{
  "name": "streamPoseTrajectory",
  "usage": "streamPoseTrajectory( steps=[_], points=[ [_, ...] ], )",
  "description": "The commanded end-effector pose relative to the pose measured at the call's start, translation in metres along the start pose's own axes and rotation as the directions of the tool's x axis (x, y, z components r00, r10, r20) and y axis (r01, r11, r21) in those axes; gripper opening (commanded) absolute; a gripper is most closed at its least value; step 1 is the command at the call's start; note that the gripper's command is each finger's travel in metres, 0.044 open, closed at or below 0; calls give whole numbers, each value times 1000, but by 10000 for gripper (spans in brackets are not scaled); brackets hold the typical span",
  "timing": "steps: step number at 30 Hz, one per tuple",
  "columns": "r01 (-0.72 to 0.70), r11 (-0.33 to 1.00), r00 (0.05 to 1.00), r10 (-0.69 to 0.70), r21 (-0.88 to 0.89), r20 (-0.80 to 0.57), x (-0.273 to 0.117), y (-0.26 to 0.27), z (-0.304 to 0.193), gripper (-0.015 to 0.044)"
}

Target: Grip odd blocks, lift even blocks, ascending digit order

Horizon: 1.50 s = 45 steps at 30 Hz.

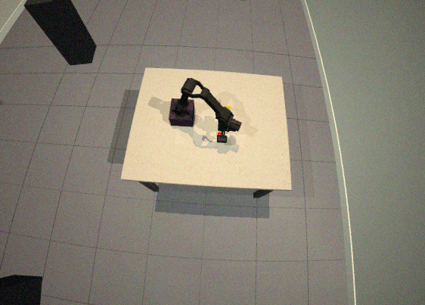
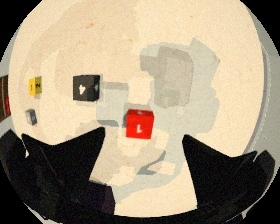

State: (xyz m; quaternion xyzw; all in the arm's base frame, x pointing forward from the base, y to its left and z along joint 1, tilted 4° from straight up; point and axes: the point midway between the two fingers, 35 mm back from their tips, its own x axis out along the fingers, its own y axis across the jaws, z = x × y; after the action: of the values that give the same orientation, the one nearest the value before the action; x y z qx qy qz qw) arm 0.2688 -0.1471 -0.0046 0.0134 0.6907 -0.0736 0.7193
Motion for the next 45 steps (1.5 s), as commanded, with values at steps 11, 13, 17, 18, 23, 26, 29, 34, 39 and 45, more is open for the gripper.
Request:
streamPoseTrajectory(
  steps=[11, 13, 17, 18, 23, 26, 29, 34, 39, 45],
  points=[
    [-2, 1000, 1000, 2, -5, -10, 27, 1, -2, 400],
    [-2, 1000, 1000, 2, -5, -10, 30, 1, -3, 400],
    [-2, 1000, 1000, 2, -5, -10, 36, 1, -3, 400],
    [-2, 1000, 1000, 2, -5, -11, 37, 1, -3, 400],
    [-2, 1000, 1000, 2, -5, -11, 38, 1, -3, 321],
    [-2, 1000, 1000, 2, -5, -11, 38, 1, -3, 242],
    [-2, 1000, 1000, 2, -5, -11, 38, 1, -3, 164],
    [-2, 1000, 1000, 2, -5, -11, 38, 1, -3, 120],
    [-2, 1000, 1000, 2, -5, -11, 38, 1, -3, 120],
    [-2, 1000, 1000, 2, -5, -11, 38, 1, -3, 120]
  ],
)
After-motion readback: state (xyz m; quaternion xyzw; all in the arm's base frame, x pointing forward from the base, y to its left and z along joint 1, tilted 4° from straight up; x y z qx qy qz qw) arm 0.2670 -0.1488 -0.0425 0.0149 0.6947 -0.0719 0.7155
